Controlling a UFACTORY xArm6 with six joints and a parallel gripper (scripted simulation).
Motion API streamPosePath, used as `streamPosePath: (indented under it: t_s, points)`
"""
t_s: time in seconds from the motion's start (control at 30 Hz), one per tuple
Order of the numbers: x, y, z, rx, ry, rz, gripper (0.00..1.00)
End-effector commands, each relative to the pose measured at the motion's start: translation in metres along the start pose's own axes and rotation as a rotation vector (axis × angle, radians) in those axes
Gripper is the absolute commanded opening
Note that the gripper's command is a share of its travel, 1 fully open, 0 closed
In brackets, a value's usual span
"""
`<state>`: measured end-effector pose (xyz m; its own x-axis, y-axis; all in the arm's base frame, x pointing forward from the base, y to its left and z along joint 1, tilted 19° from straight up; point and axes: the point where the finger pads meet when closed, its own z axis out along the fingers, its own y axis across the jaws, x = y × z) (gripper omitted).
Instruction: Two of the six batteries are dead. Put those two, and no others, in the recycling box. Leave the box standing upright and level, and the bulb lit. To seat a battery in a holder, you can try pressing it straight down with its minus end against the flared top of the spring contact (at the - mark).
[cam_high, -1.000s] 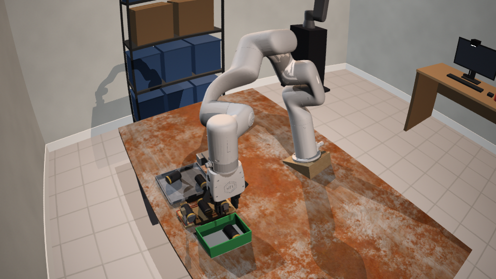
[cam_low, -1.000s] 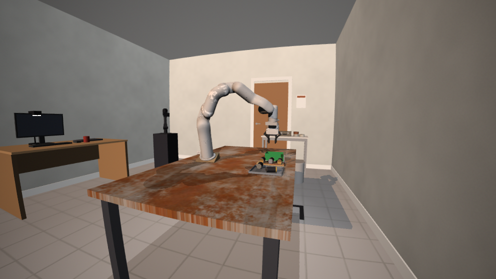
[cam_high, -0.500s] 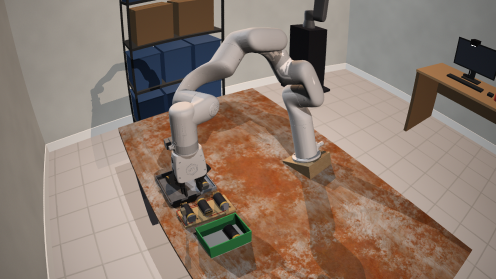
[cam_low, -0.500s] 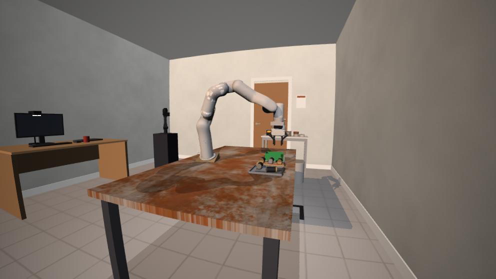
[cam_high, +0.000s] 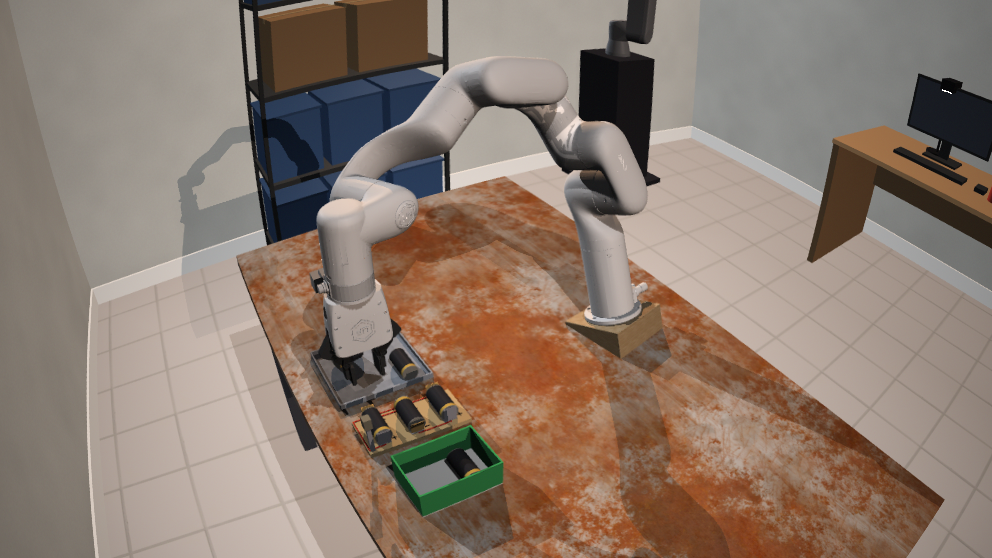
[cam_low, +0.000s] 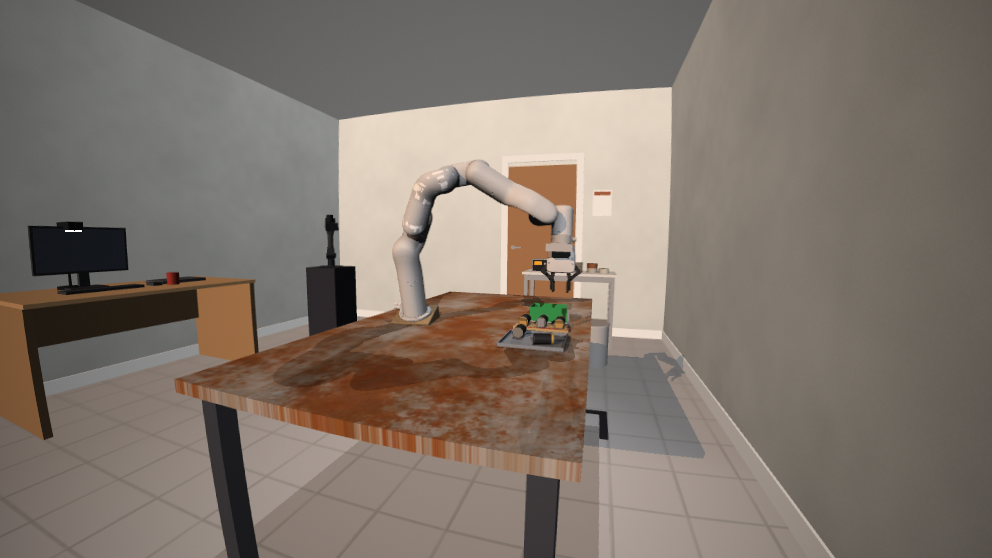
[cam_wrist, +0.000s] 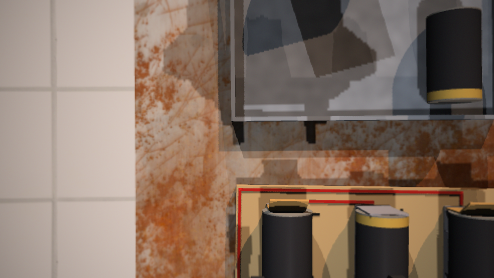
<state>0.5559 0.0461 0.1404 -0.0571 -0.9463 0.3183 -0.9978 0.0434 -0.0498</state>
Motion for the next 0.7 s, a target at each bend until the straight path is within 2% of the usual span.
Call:
streamPosePath:
  t_s: [0.0, 0.4, 0.47, 0.6, 0.67]
  points:
    - [0.001, -0.002, -0.002, 0.005, -0.001, 0.008, 0.51]
    - [0.001, -0.002, -0.001, 0.005, -0.001, 0.011, 0.51]
    - [0.001, -0.002, 0.012, 0.005, -0.001, 0.011, 0.51]
    - [0.001, -0.002, 0.062, 0.005, -0.001, 0.011, 0.51]
    - [0.001, -0.002, 0.068, 0.005, -0.001, 0.011, 0.51]
